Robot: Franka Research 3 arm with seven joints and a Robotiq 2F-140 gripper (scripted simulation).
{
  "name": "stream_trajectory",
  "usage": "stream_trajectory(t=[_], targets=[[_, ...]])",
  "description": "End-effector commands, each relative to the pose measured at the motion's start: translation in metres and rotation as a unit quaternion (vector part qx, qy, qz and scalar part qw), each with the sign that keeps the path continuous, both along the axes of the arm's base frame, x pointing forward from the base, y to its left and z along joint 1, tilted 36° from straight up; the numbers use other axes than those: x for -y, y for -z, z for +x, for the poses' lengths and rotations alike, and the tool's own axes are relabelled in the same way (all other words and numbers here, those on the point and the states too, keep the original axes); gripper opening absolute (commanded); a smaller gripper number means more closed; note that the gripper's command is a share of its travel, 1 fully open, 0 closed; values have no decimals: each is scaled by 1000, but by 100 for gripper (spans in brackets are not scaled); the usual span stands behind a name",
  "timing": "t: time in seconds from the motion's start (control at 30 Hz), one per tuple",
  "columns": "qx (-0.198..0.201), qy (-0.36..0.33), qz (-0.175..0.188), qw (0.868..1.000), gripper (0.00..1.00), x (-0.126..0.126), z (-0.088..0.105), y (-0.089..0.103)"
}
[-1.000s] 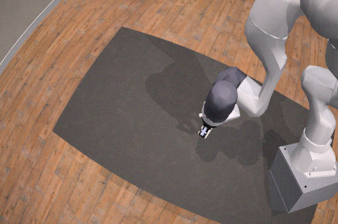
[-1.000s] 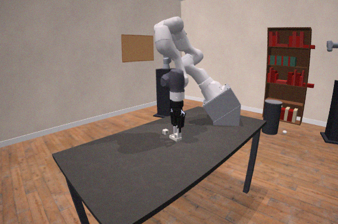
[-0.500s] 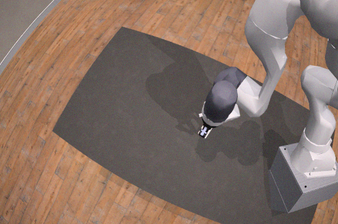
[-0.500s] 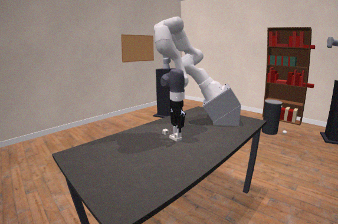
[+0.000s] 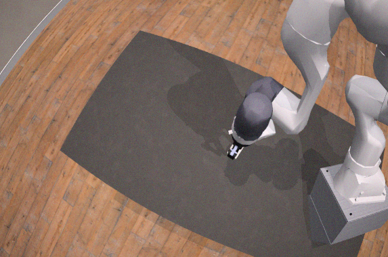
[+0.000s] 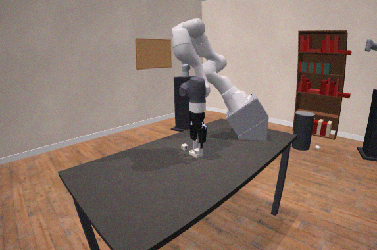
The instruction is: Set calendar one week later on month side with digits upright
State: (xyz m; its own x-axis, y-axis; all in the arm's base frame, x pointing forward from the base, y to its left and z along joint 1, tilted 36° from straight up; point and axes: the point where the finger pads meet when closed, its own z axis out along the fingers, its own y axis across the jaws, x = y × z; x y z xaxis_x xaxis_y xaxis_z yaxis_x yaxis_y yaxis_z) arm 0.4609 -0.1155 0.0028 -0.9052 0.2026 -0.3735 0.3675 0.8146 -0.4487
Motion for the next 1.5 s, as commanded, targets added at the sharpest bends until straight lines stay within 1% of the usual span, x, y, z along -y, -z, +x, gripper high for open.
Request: stream_trajectory(t=[0.0, 0.23, 0.37, 0.5, 0.57, 0.87, 1.0, 1.07, 1.3, 1.33, 1.47], targets=[[3, 4, 1, 1000, 28, 1, 1, 0], [3, 4, 1, 1000, 28, 0, 1, 0], [3, 4, 1, 1000, 28, -3, 0, -5], [3, 4, 1, 1000, 28, -11, -4, -17], [3, 4, 1, 1000, 28, -11, -4, -17], [3, 4, 1, 1000, 28, -36, -14, -55], [3, 4, 1, 1000, 28, -44, -17, -67], [3, 4, 1, 1000, 28, -47, -18, -71], [3, 4, 1, 1000, 28, -48, -18, -73], [3, 4, 1, 1000, 100, -48, -18, -73], [3, 4, 1, 1000, 100, -48, -18, -73]])
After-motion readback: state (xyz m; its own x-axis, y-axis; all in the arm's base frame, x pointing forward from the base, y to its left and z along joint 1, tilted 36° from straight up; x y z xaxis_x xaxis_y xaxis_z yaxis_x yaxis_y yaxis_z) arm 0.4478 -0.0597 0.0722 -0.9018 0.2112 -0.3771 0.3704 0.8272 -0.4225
